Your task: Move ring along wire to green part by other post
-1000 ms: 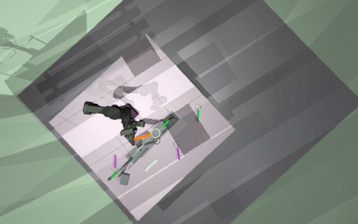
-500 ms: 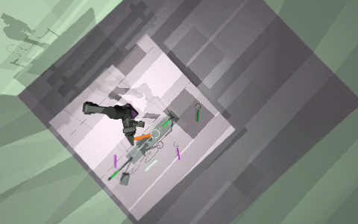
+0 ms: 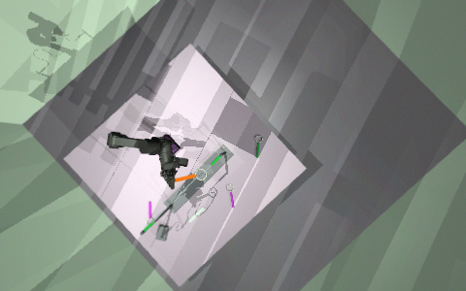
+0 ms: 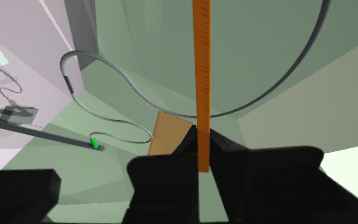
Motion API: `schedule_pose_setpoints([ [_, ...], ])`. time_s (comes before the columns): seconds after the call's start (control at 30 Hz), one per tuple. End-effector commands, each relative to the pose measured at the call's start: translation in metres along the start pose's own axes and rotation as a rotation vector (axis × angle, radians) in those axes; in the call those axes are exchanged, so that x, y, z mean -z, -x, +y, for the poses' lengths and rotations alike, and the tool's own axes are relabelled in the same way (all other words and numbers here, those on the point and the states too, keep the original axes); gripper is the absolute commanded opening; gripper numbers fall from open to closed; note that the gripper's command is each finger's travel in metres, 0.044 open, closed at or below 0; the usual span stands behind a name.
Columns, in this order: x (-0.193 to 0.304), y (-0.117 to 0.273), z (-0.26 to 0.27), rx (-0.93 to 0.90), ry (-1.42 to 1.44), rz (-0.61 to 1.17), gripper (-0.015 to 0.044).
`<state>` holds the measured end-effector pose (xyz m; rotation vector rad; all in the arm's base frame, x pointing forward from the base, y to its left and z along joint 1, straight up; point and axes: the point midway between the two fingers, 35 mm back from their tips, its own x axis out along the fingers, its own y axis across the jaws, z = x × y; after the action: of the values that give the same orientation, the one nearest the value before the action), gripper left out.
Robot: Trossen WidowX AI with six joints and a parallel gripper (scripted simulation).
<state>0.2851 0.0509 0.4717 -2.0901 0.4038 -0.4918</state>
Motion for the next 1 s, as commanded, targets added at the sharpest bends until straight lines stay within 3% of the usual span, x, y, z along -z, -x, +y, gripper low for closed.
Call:
schedule_pose_setpoints([
  [0.0,0.000,0.000,0.002,0.017,0.025,0.002,-0.0150],
  [0.47,0.002,-0.004,0.020,-0.007,-0.018,-0.003,-0.0150],
  [0.97,-0.003,-0.006,0.064,-0.134,-0.245,-0.030,-0.0150],
])
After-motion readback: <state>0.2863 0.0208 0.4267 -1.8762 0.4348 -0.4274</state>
